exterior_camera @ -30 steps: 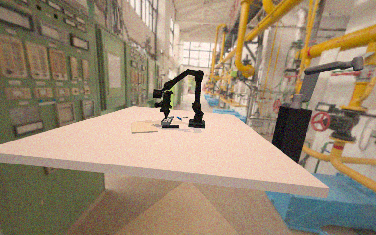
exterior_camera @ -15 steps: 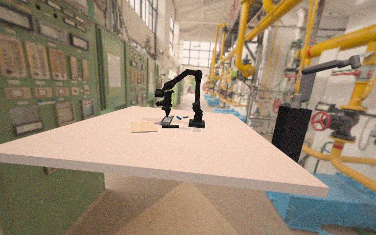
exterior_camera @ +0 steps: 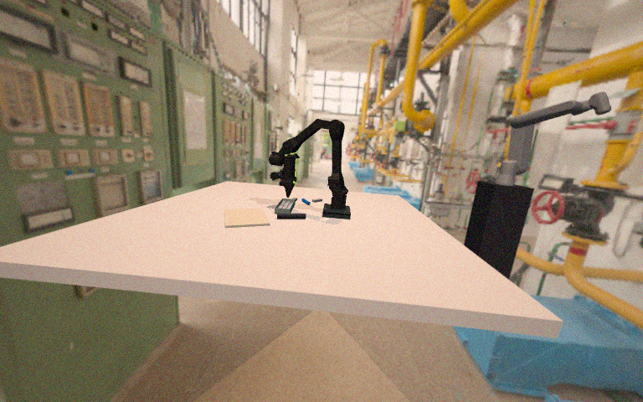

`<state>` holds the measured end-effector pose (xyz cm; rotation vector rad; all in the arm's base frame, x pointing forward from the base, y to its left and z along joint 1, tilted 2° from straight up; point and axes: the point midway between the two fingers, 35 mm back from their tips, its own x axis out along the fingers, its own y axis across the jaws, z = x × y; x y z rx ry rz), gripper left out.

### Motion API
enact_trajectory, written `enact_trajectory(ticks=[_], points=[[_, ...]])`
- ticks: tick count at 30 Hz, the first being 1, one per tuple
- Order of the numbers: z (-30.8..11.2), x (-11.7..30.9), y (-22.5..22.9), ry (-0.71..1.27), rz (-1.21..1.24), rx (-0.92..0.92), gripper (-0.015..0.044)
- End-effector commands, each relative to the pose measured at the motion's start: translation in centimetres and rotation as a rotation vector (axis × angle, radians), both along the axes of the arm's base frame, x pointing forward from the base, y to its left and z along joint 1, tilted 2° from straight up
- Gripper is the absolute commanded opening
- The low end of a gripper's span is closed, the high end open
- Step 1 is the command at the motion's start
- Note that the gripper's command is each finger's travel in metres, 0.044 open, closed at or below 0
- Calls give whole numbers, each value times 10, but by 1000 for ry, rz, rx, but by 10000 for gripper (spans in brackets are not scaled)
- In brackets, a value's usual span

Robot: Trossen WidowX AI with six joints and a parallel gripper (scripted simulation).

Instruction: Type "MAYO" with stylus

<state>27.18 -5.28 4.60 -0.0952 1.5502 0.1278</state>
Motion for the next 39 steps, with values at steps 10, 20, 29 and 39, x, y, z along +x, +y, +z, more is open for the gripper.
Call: enact_trajectory(ticks=[10, 20, 29, 39], points=[[-1, -36, 21, 10, 5, 2, 0], [-1, -36, 23, 10, 5, 2, 0], [1, -47, 100, 10, 5, 11, 0], [1, -47, 100, 10, 5, 11, 0]])
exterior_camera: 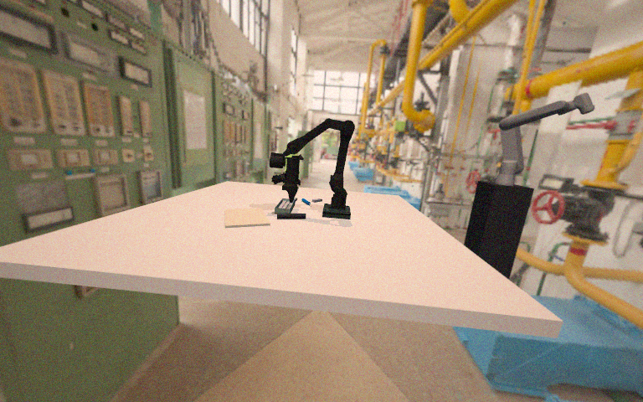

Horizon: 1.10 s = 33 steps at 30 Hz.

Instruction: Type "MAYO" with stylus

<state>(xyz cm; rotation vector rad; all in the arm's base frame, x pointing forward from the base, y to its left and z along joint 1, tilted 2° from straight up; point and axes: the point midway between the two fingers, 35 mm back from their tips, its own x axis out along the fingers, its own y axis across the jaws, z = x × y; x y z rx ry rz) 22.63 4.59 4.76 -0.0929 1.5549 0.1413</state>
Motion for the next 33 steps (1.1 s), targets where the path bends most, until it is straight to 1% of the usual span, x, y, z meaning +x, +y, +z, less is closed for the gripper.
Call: enact_trajectory(ticks=[1, 3, 6, 7, 17, 21, 25, 33], points=[[-1, -2, 1, 5, -2, 1, 0], [9, -1, 1, 5, -2, 1, 0], [49, -1, -1, 4, -2, 1, 0], [57, -2, -1, 5, -2, 1, 0], [56, 1, 0, -10, -4, 2, 0], [56, 1, 0, -10, -4, 2, 105], [56, 1, 0, -9, -4, 2, 0], [56, 1, 0, -9, -4, 2, 0]])
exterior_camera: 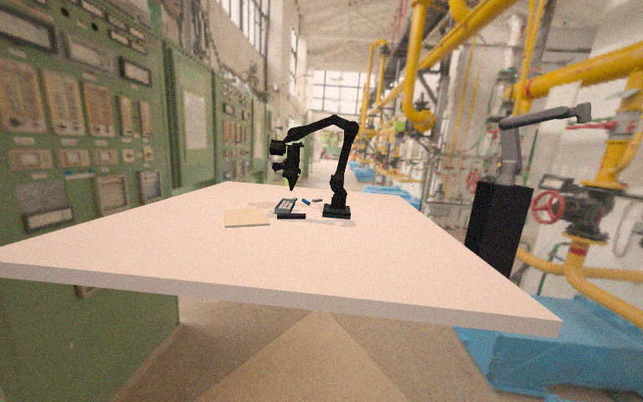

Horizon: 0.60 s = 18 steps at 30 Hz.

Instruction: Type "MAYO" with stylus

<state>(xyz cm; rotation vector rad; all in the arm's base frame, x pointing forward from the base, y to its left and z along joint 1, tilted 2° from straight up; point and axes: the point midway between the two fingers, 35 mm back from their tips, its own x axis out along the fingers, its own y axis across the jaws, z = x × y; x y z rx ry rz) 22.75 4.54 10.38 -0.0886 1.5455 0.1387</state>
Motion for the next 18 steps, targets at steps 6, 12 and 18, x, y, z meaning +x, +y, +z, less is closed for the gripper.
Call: enact_trajectory(ticks=[6, 12, 18], points=[[-2, 2, -9, 23, 101, -1, 131], [-10, 7, -50, 106, 501, 44, 150], [-22, 1, -97, 160, 856, 159, 150]])
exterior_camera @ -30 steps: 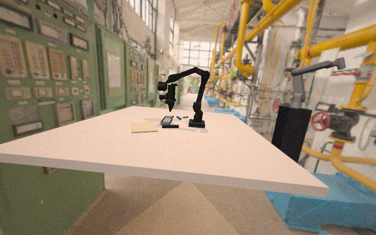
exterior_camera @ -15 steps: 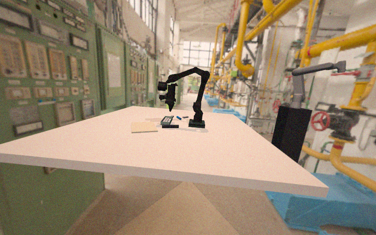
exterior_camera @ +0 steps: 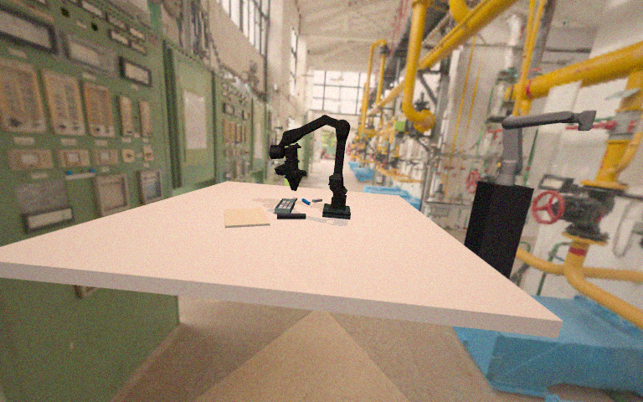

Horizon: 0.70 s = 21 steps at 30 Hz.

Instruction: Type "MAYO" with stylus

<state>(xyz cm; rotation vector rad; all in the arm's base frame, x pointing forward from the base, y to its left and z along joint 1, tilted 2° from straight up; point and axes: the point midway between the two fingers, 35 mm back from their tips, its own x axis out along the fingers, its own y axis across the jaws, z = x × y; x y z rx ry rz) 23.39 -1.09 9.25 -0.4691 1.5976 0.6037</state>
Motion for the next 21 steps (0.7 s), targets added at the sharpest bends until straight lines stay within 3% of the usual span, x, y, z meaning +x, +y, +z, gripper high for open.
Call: enact_trajectory(ticks=[1, 8, 21], points=[[-13, -8, -48, 84, 375, 145, 150], [-19, -16, -88, 37, 827, 356, 150], [-28, -38, -134, -178, 1346, 595, 150]])
